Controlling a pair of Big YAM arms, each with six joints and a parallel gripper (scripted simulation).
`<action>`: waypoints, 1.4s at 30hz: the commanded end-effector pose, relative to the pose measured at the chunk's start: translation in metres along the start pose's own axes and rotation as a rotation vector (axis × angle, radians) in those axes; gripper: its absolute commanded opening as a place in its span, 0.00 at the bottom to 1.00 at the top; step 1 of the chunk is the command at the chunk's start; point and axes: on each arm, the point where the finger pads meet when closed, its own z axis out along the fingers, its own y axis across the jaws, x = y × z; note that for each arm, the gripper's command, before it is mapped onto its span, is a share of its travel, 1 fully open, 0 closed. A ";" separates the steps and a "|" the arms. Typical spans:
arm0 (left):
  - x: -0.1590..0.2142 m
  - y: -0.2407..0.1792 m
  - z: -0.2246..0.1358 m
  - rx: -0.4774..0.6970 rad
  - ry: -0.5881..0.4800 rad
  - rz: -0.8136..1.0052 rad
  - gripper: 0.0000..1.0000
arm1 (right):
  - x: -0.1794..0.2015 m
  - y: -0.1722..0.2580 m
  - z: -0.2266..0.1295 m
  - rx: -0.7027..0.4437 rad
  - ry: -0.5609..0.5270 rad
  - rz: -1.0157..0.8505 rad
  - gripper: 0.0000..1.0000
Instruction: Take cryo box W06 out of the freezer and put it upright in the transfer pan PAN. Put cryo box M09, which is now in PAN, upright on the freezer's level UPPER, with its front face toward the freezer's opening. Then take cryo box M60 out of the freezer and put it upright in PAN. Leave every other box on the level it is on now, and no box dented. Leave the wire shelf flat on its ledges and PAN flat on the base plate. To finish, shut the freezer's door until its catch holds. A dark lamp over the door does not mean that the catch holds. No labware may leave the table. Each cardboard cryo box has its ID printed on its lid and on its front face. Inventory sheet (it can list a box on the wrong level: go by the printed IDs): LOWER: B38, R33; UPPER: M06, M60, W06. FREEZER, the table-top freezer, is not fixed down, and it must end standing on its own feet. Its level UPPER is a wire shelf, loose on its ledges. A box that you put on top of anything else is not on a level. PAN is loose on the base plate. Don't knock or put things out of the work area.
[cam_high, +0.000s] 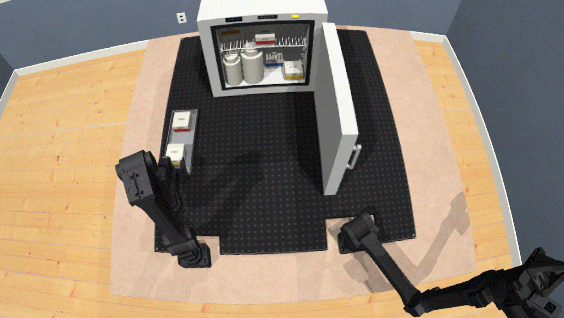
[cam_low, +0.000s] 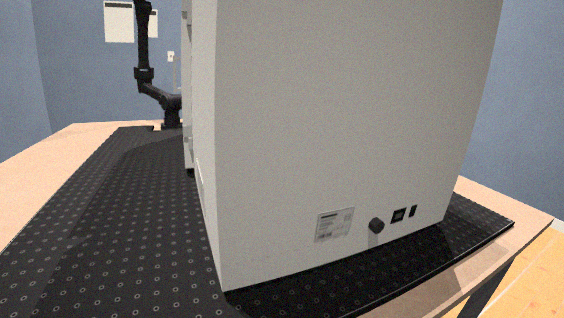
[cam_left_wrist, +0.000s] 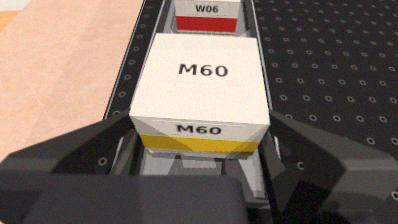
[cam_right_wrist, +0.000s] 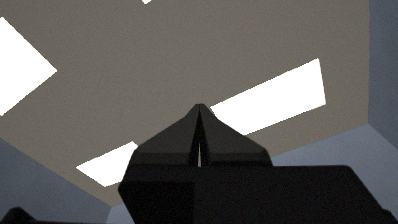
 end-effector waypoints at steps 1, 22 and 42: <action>-0.007 0.000 0.006 -0.001 -0.042 -0.002 0.77 | 0.014 0.000 0.003 -0.003 0.031 -0.011 0.00; -0.005 0.002 0.005 -0.007 -0.040 0.005 0.77 | 0.014 0.000 0.003 -0.003 0.031 -0.011 0.00; 0.007 0.000 0.012 -0.003 -0.044 -0.003 0.77 | 0.014 0.000 0.003 -0.003 0.031 -0.011 0.00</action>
